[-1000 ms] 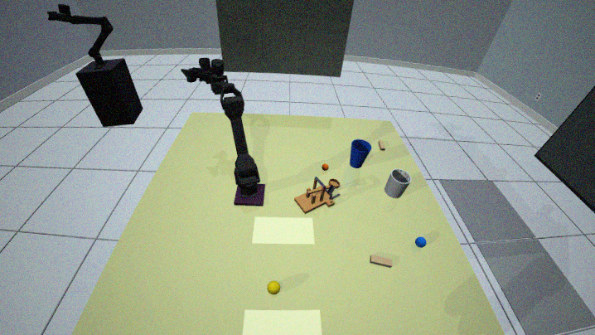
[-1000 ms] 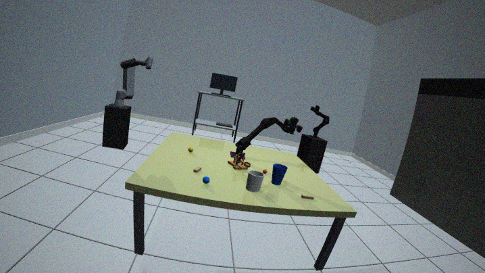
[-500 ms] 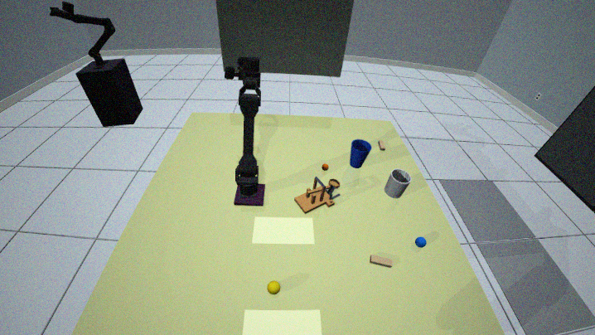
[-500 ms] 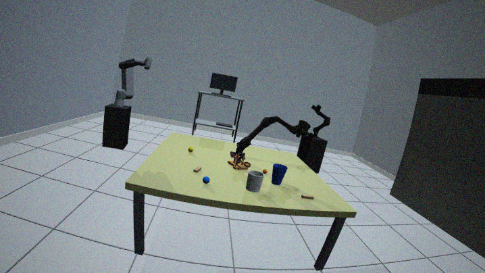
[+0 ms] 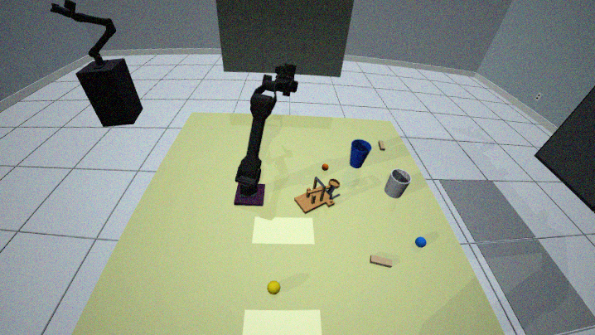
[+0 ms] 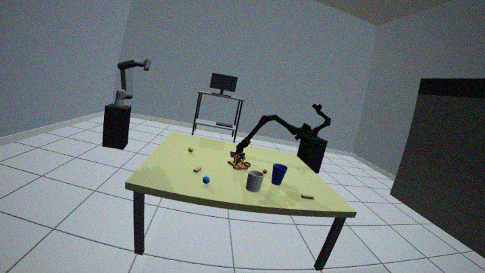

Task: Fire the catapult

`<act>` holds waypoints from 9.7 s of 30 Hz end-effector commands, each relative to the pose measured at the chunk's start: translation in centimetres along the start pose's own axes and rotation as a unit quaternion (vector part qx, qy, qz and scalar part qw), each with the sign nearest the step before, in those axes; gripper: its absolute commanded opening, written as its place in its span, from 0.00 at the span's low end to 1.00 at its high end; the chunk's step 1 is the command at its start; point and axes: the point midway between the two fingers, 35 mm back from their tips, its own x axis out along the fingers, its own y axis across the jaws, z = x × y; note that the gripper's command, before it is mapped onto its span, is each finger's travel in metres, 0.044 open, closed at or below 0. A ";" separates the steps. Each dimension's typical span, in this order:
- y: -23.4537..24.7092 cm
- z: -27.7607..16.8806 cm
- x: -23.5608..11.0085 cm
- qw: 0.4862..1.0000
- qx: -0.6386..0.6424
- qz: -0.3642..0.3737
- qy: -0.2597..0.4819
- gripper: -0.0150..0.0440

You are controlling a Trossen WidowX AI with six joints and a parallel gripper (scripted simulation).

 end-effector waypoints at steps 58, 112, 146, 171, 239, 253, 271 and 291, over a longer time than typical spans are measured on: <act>-1.2 -25.5 -58.8 0.673 0.407 -0.448 0.425 1.00; -3.8 -34.6 -56.5 0.676 0.404 -0.447 0.424 0.69; -6.1 -28.7 -57.0 0.753 0.229 -0.332 0.520 0.25; -10.5 -28.7 -57.0 0.783 0.079 -0.226 0.574 0.25; -9.3 -23.9 -58.3 0.759 0.209 -0.316 0.529 1.00; -9.2 -23.8 -58.4 0.687 0.384 -0.434 0.438 1.00; -9.1 -23.6 -58.4 0.537 0.576 -0.548 0.283 1.00; -8.9 -23.5 -58.4 0.310 0.723 -0.612 0.080 1.00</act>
